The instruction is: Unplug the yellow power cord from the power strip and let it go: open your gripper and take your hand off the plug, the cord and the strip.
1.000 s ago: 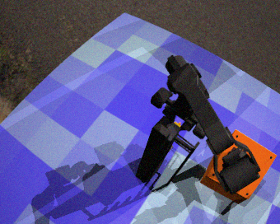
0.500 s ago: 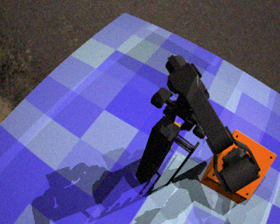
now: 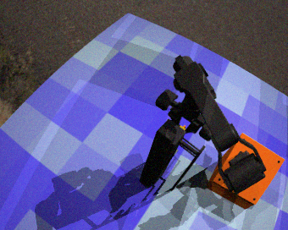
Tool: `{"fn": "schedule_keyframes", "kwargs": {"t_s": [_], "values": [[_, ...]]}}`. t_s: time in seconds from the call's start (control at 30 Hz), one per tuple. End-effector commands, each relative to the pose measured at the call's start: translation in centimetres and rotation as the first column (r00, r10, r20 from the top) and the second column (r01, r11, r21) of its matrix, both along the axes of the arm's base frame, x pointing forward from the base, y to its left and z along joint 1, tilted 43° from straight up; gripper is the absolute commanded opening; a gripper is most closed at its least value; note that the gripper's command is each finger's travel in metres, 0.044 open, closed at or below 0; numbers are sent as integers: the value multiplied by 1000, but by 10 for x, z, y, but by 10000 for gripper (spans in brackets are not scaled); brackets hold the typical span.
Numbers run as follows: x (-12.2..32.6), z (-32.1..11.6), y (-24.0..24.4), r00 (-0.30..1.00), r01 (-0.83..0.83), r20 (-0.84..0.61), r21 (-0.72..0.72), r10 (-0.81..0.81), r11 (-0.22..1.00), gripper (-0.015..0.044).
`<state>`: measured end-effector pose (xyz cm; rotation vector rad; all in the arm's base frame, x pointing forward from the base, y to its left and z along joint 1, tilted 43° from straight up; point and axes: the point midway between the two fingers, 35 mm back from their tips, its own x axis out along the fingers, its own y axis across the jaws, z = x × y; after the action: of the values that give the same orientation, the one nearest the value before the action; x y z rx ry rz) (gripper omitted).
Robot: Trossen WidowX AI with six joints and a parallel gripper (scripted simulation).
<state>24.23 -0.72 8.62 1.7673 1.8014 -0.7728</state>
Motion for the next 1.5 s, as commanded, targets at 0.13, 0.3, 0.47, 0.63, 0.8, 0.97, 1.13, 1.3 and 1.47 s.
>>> {"fn": "schedule_keyframes", "kwargs": {"t_s": [0.13, 0.3, 0.47, 0.63, 0.8, 0.97, 1.13, 1.3, 1.47], "values": [[-1, -18, -30, 1000, 13, -6, -66, -13, 998, 0], [-2, -23, -37, 1000, 13, -7, -66, -14, 998, 0], [-3, -27, -44, 1000, 14, -7, -65, -14, 998, 0], [-5, -30, -47, 1000, 14, -8, -64, -14, 998, 26], [-5, -29, -42, 1000, 14, -9, -60, -14, 998, 157], [-5, -29, -42, 1000, 14, -9, -60, -14, 998, 289], [-5, -35, -53, 1000, 14, -8, -62, -15, 998, 420], [-8, -59, -93, 1000, 14, -8, -64, -15, 998, 440], [-8, -60, -95, 1000, 14, -8, -64, -14, 998, 440]]}}
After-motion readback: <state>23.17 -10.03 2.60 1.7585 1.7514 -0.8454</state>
